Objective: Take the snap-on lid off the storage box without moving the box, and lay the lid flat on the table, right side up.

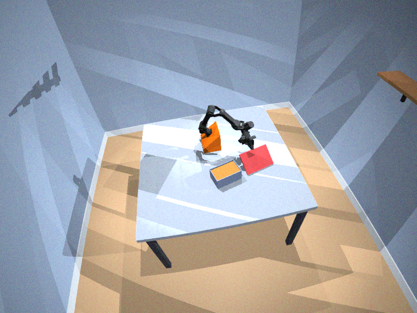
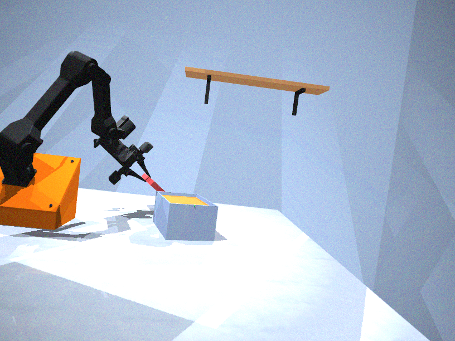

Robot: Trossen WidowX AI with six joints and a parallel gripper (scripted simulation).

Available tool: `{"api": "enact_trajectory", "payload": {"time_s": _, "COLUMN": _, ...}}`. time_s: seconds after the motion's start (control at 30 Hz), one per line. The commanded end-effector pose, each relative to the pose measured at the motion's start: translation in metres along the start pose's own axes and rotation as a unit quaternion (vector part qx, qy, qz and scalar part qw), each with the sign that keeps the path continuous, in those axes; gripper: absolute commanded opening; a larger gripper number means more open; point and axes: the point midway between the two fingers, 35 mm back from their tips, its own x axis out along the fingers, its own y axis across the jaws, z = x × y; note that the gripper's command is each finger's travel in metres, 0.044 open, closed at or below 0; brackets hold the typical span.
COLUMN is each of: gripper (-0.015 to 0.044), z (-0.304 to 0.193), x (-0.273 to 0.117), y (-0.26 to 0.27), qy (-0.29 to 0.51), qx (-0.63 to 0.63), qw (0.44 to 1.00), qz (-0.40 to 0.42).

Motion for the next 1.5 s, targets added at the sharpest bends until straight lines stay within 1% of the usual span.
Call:
{"api": "enact_trajectory", "payload": {"time_s": 0.0, "gripper": 0.0, "z": 0.001, "x": 0.004, "y": -0.006, "qy": 0.001, "qx": -0.004, "qw": 1.0, "qz": -0.005}}
{"api": "enact_trajectory", "payload": {"time_s": 1.47, "gripper": 0.0, "z": 0.001, "x": 0.026, "y": -0.034, "qy": 0.0, "qx": -0.004, "qw": 1.0, "qz": -0.005}}
